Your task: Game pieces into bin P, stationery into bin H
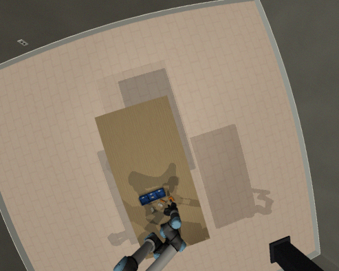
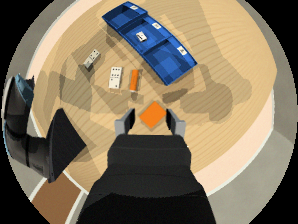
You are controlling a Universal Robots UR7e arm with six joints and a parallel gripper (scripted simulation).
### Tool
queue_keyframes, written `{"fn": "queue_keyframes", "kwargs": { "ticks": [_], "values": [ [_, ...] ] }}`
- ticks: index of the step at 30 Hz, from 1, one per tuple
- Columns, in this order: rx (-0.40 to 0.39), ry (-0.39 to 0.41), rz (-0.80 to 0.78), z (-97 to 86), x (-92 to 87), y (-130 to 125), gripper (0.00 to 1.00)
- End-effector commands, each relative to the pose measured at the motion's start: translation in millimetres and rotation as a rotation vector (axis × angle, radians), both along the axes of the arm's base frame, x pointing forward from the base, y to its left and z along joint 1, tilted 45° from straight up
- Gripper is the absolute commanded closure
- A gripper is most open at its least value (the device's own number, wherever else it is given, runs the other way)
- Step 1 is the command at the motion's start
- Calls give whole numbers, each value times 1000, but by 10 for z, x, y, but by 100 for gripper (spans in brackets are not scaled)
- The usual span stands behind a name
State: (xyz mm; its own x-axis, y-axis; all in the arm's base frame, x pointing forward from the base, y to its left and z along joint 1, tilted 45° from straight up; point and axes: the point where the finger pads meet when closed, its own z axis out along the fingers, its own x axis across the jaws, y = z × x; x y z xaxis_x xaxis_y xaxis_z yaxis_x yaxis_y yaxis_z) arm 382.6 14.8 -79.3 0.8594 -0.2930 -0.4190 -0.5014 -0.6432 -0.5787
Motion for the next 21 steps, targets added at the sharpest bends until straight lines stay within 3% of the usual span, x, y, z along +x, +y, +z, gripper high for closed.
{"fn": "queue_keyframes", "kwargs": {
  "ticks": [1,9,11,12,21],
  "values": [
    [-18,109,-112,-119,-50,-134,0],
    [-36,251,-256,-143,-59,-159,0],
    [-36,251,-256,-143,-59,-159,0],
    [-43,302,-307,-141,-58,-158,0],
    [-67,452,-459,-125,-51,-140,0]
  ]
}}
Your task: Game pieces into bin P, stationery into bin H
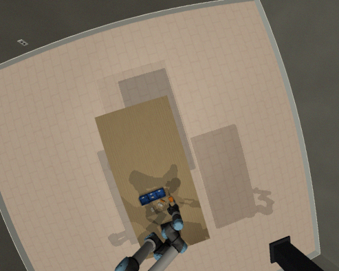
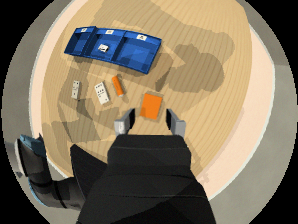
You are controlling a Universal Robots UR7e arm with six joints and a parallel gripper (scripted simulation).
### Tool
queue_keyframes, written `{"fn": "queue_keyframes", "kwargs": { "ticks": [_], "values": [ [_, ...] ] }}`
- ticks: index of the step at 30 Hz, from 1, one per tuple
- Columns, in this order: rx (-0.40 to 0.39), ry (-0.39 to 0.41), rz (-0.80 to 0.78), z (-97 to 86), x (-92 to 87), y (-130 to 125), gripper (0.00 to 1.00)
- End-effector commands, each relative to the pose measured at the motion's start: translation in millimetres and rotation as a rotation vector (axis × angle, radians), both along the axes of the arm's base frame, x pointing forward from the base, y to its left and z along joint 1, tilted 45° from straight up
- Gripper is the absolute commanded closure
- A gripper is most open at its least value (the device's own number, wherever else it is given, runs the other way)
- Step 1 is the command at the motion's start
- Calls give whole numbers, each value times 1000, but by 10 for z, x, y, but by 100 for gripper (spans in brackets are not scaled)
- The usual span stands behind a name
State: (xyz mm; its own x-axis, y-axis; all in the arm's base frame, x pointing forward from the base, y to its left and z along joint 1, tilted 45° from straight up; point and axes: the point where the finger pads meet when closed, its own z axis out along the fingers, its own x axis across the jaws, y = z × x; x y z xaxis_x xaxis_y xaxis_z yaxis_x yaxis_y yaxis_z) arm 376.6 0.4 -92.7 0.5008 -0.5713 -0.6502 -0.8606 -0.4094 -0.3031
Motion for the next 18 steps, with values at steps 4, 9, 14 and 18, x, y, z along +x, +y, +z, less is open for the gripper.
{"fn": "queue_keyframes", "kwargs": {
  "ticks": [4,9,14,18],
  "values": [
    [-37,162,-160,14,10,9,0],
    [-38,167,-165,16,12,11,0],
    [-38,167,-165,17,12,12,0],
    [-38,167,-165,17,11,12,0]
  ]
}}
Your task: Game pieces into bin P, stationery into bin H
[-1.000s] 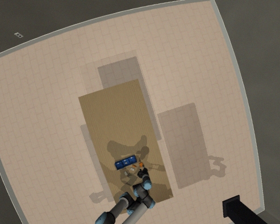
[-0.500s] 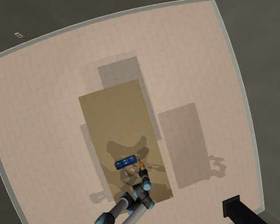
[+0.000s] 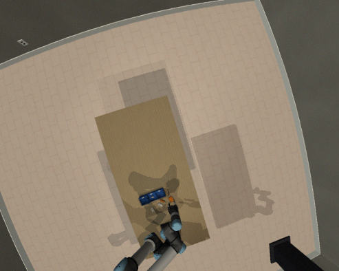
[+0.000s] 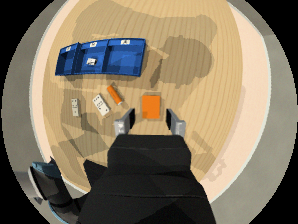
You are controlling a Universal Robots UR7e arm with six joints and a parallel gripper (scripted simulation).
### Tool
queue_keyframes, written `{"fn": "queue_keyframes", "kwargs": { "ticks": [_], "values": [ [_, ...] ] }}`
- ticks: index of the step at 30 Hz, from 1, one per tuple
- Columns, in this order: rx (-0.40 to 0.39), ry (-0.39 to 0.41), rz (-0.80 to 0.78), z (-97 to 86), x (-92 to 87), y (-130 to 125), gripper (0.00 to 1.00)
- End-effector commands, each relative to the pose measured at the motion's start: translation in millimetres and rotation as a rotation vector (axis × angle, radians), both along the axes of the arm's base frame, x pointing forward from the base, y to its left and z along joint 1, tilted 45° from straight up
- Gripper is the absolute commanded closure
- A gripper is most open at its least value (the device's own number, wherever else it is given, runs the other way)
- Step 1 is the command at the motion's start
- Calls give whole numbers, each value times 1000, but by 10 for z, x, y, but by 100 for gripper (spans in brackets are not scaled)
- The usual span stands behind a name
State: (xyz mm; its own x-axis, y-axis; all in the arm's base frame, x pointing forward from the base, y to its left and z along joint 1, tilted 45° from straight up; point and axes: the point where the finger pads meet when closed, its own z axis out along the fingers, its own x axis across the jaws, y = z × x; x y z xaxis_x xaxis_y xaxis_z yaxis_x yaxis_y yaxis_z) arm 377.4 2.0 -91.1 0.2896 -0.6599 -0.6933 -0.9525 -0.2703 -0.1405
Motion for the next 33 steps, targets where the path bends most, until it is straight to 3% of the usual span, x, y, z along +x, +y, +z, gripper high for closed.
{"fn": "queue_keyframes", "kwargs": {
  "ticks": [1,23,33],
  "values": [
    [-2,2,-3,1,3,-5,0],
    [-2,2,-3,-28,-2,22,0],
    [-2,2,-3,-311,-40,302,0]
  ]
}}
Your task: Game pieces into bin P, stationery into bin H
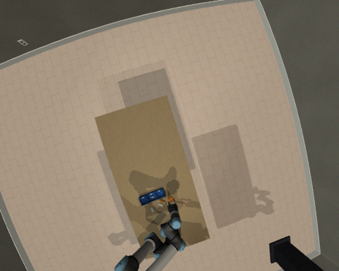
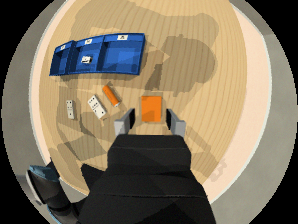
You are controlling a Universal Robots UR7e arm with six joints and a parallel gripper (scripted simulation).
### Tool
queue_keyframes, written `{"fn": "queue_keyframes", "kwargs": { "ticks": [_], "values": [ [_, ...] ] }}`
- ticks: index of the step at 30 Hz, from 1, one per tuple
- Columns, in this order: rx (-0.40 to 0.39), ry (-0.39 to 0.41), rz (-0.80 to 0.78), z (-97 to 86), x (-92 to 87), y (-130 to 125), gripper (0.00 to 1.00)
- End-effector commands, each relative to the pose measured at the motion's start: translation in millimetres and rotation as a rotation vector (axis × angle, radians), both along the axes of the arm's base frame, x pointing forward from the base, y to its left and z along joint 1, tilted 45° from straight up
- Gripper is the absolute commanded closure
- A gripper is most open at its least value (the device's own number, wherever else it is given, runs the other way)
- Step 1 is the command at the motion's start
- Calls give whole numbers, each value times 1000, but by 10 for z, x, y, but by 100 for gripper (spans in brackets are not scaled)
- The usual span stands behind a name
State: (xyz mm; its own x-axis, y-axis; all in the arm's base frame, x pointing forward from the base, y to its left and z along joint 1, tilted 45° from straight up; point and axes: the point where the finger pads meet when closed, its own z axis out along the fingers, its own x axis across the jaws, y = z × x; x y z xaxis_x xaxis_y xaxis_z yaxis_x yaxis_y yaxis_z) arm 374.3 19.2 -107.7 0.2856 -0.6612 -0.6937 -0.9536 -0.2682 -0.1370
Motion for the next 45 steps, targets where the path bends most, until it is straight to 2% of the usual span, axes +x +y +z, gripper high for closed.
{"fn": "queue_keyframes", "kwargs": {
  "ticks": [1,4,13,22,36,37,45],
  "values": [
    [-1,-1,-1,-174,-11,158,0],
    [-1,-1,-1,-247,-18,226,0],
    [-1,-1,-1,-251,-11,224,0],
    [-1,-1,-1,-332,-28,311,0],
    [-1,-1,-1,-330,-31,313,0],
    [-1,-1,-1,-330,-31,313,30],
    [-1,-1,-1,-330,-31,312,30]
  ]
}}
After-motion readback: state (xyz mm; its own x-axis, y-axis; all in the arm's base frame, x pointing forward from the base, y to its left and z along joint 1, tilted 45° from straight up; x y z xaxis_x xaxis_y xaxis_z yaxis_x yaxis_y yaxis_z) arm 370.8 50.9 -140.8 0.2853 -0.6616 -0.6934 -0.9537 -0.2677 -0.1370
